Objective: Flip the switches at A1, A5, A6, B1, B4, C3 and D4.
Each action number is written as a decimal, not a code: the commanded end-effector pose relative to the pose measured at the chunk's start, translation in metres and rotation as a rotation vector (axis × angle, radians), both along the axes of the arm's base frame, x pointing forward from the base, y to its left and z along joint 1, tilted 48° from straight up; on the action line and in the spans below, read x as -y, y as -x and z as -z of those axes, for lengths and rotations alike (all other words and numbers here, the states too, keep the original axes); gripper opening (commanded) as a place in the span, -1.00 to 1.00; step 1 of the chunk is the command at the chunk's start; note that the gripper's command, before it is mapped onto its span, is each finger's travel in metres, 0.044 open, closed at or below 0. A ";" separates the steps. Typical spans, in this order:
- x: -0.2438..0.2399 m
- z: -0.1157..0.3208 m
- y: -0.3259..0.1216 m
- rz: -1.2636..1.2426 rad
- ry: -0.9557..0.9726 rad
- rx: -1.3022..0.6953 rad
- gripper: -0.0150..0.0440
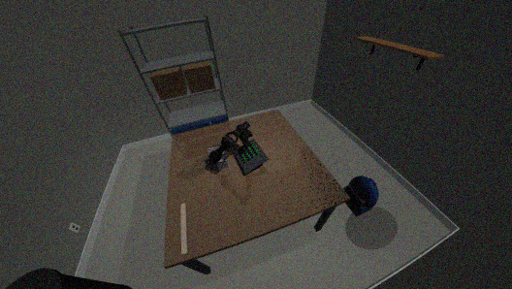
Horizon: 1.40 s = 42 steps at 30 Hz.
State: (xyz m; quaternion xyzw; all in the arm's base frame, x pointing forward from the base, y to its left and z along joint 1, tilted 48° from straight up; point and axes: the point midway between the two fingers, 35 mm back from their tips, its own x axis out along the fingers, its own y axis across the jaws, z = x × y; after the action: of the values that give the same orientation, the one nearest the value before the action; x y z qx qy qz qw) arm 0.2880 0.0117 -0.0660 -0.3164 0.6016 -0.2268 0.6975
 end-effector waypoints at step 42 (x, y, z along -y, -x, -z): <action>0.020 -0.099 0.026 -0.022 0.007 0.009 -0.49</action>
State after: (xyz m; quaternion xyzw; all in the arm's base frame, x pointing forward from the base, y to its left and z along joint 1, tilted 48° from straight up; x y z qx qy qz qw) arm 0.2664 -0.0046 0.0332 -0.3172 0.5921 -0.2271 0.7052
